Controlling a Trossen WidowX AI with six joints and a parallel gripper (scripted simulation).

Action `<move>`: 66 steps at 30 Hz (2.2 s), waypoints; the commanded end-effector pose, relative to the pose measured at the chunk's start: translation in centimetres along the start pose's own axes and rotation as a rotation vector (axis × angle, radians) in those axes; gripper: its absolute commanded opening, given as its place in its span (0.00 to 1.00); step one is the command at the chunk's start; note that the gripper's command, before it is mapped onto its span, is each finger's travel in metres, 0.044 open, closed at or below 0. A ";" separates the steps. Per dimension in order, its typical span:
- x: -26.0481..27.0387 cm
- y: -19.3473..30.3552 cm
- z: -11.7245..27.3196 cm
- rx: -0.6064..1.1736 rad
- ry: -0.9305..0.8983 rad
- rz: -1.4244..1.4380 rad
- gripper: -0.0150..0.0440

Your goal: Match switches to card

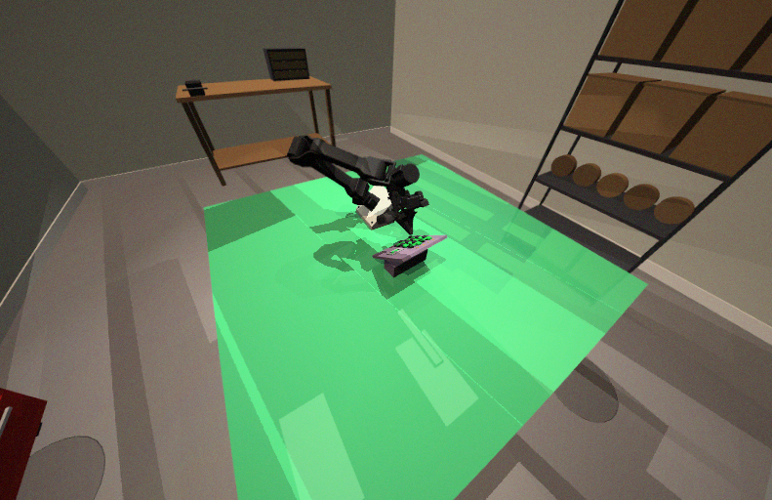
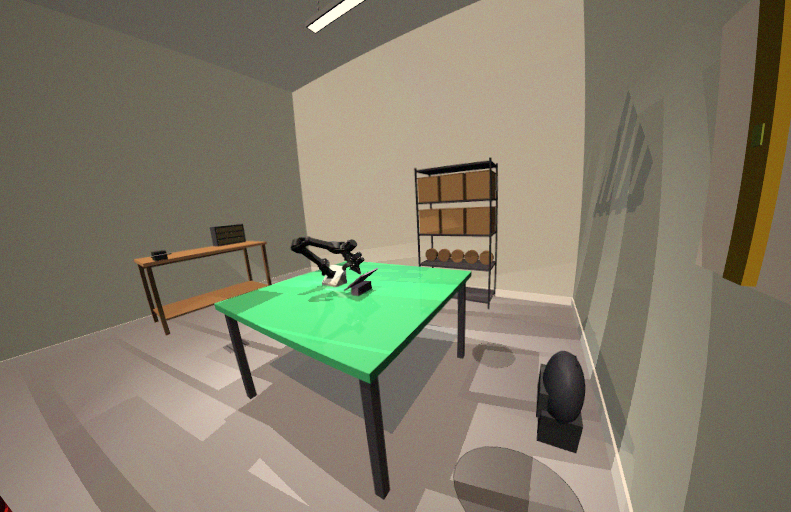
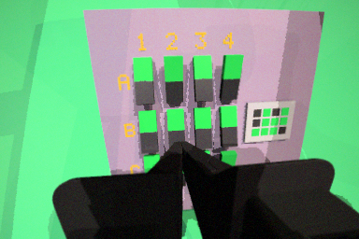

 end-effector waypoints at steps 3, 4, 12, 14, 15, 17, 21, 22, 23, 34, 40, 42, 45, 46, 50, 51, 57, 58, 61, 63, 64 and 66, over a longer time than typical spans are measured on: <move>0.0 0.2 -0.9 0.005 -0.002 0.008 0.25; 0.0 0.3 -1.1 0.005 -0.002 0.008 0.25; 0.0 0.3 -1.3 0.005 -0.002 0.008 0.25; 0.0 0.3 -1.3 0.005 -0.002 0.008 0.25; 0.0 0.3 -1.3 0.005 -0.002 0.008 0.25; 0.0 0.3 -1.3 0.005 -0.002 0.008 0.25; 0.0 0.3 -1.3 0.005 -0.002 0.008 0.25; 0.0 0.3 -1.3 0.005 -0.002 0.008 0.25; 0.0 0.3 -1.3 0.005 -0.002 0.008 0.25; 0.0 0.3 -1.4 0.005 -0.002 0.008 0.25; 0.0 0.3 -1.5 0.005 -0.002 0.008 0.25; 0.0 0.3 -1.5 0.005 -0.002 0.008 0.25; 0.0 0.3 -1.5 0.005 -0.002 0.008 0.25; 0.0 0.3 -1.5 0.005 -0.002 0.008 0.25; 0.0 0.3 -1.6 0.005 -0.002 0.008 0.25; 0.0 0.3 -1.6 0.005 -0.002 0.008 0.25; 0.0 0.3 -1.7 0.005 -0.002 0.008 0.25; 0.0 0.3 -1.7 0.005 -0.002 0.008 0.25; 0.0 0.3 -1.7 0.005 -0.002 0.008 0.25; 0.0 0.3 -1.8 0.005 -0.002 0.008 0.25; 0.0 0.3 -1.8 0.005 -0.002 0.008 0.25; 0.0 0.3 -1.8 0.005 -0.002 0.008 0.25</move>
Point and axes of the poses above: the point midway between the two fingers, 35 mm back from their tips, its own z axis back along the fingers, its own x axis across the jaws, y = z × x, the point moved 9 cm from there along z, back along the fingers, and after that the axes turned 10 degrees about -z, right-handed, at the moved point
